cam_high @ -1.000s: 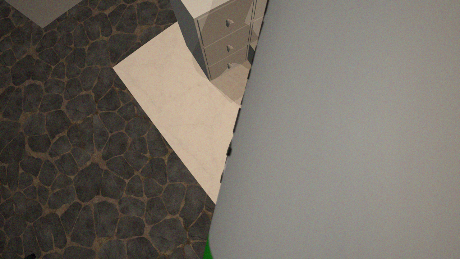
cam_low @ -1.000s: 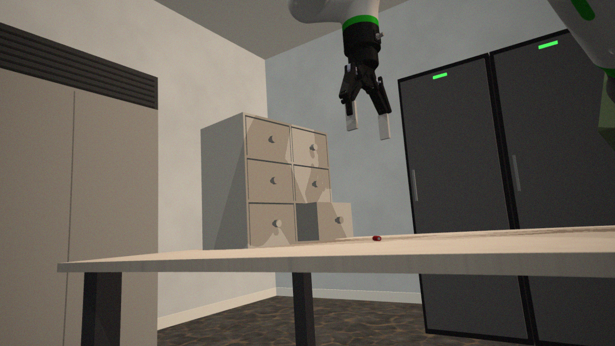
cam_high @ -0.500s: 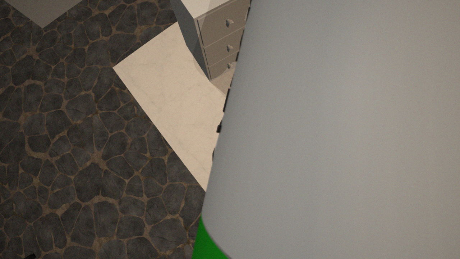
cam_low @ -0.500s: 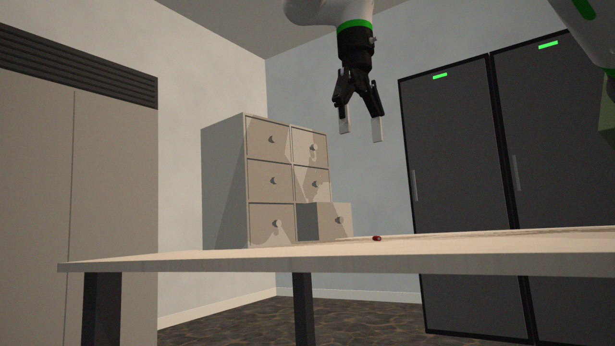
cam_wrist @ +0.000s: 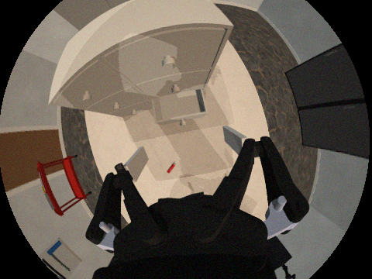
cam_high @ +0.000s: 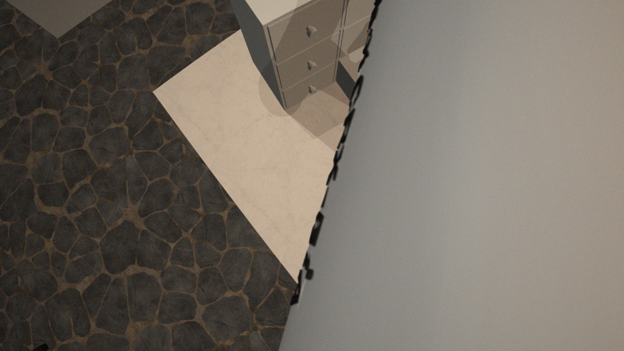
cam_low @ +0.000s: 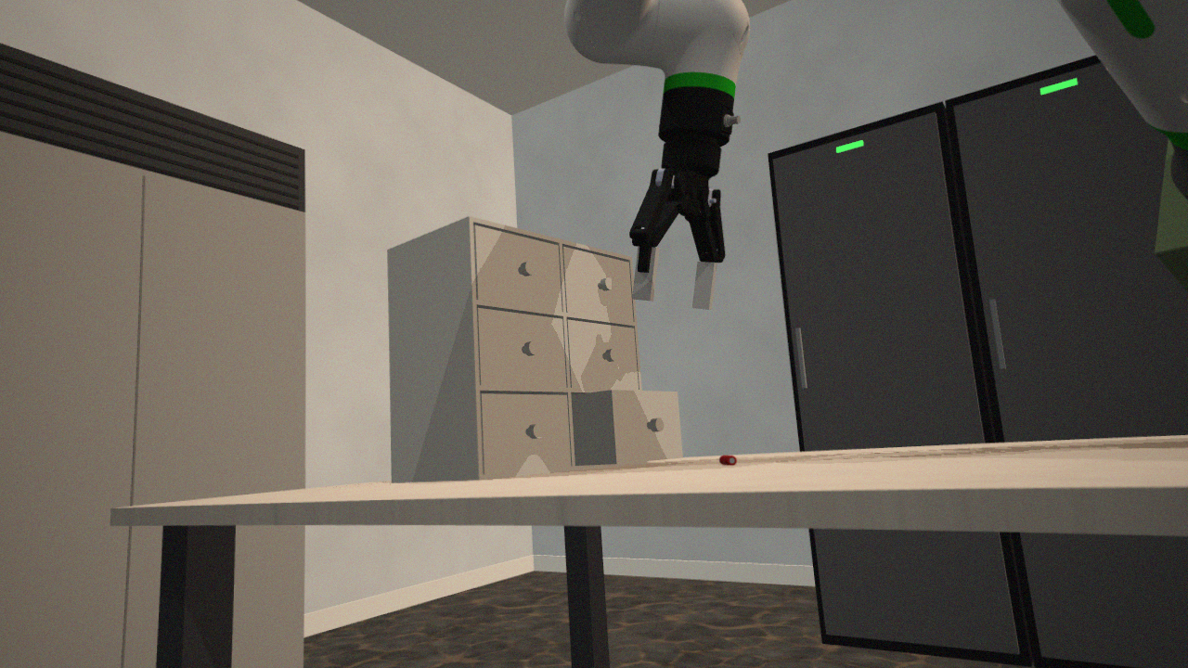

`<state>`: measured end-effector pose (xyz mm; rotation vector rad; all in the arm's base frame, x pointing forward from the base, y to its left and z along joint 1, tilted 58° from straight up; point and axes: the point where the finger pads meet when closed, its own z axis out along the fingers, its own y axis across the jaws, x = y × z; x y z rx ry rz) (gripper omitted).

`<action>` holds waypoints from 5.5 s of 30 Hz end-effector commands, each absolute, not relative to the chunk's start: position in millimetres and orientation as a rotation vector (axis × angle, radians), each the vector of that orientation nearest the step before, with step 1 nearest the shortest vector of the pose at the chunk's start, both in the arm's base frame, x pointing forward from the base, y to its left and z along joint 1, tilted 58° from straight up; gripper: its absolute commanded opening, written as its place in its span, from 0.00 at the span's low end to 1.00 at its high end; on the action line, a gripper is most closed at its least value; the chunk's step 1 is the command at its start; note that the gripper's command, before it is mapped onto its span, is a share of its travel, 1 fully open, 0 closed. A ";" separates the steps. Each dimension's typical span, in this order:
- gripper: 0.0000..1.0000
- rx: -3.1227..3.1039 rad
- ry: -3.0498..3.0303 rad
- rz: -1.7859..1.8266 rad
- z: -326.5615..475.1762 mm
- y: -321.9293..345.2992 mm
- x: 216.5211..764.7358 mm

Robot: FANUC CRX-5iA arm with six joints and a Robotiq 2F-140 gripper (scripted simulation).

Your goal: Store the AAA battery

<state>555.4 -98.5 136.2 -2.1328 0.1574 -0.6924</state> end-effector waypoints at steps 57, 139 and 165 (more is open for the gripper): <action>1.00 -2.069 0.259 -1.073 119.9 -66.8 623.4; 1.00 -2.153 0.078 -0.377 140.3 -119.6 464.3; 1.00 -2.153 0.079 -0.379 112.0 -97.7 356.0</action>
